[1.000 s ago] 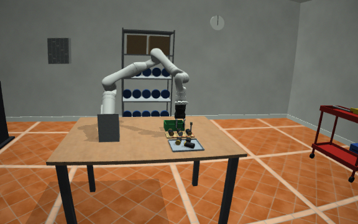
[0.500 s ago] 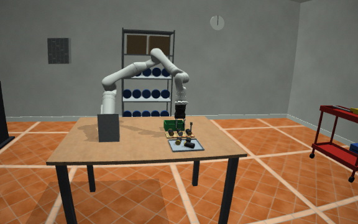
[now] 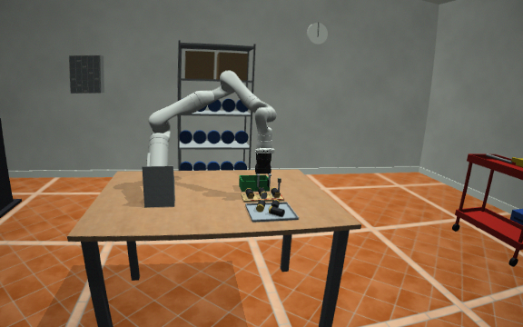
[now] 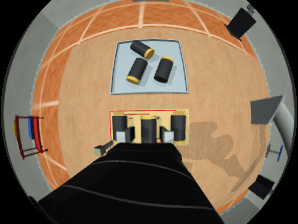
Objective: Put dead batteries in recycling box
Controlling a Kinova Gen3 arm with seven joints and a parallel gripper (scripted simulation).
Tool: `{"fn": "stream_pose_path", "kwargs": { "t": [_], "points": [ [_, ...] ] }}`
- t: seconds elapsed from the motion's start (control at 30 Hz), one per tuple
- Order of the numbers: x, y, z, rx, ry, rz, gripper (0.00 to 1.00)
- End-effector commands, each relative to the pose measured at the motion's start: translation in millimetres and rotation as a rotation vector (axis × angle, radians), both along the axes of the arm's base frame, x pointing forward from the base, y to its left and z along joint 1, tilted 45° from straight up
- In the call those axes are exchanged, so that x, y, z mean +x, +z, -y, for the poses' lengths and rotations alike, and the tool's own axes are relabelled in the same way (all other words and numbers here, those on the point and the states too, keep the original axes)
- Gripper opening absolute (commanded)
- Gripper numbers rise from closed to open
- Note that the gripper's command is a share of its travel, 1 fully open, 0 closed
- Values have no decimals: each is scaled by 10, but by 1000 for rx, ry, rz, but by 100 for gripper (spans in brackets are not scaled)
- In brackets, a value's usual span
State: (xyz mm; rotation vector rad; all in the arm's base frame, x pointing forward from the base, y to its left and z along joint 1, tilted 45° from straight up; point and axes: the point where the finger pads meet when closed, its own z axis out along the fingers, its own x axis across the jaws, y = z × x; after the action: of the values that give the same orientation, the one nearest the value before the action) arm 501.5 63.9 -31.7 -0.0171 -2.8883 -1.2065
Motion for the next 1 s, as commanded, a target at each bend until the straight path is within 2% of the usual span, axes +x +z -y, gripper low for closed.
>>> {"fn": "stream_pose_path", "kwargs": {
  "t": [0.0,0.27,0.97],
  "points": [
    [-11,-32,-33,1,2,-3,90],
    [-13,-212,-216,1,2,-3,90],
    [-14,-288,-293,1,2,-3,90]
  ]
}}
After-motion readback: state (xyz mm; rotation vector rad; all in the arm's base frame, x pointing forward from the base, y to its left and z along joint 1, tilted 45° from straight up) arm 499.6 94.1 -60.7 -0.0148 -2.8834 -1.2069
